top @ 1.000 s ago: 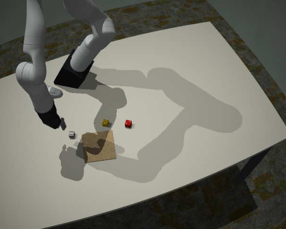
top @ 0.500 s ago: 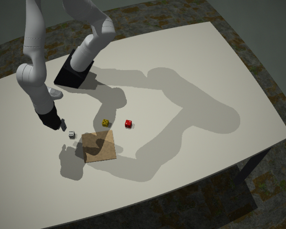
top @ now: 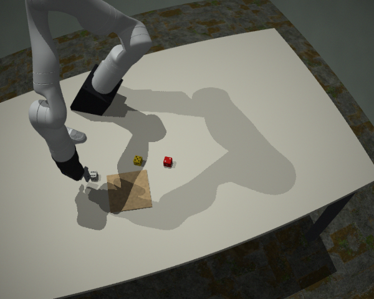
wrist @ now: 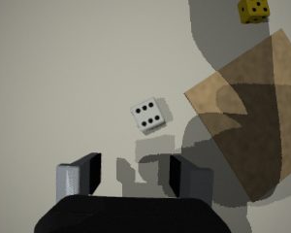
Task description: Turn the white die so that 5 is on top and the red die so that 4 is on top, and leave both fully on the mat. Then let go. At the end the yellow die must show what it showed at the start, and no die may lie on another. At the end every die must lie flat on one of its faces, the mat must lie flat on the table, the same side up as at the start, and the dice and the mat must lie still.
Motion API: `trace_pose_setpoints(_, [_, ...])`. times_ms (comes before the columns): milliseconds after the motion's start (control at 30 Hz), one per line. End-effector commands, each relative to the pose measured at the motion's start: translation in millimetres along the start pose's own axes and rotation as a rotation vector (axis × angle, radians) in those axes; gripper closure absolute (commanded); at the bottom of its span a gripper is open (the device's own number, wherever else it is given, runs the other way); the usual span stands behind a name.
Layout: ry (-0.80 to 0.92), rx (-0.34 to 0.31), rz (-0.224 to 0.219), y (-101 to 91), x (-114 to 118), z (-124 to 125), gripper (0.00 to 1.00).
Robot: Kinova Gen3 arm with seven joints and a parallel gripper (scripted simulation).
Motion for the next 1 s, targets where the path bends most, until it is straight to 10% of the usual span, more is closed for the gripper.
trace_pose_setpoints(0, [-0.002, 0.011, -0.006, 20.6, 4.5, 1.4, 0.0])
trace_pose_setpoints(967, [-0.002, 0.011, -0.006, 32.0, 4.8, 1.5, 0.0])
Point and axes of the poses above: the point where the finger pads meet when closed, its own y axis out along the fingers, its own x axis across the jaws, z = x × y, the point moved 10 cm from there along -y, back along the fingers, and after that the axes turned 14 degrees about -y, right-handed, at the moved point
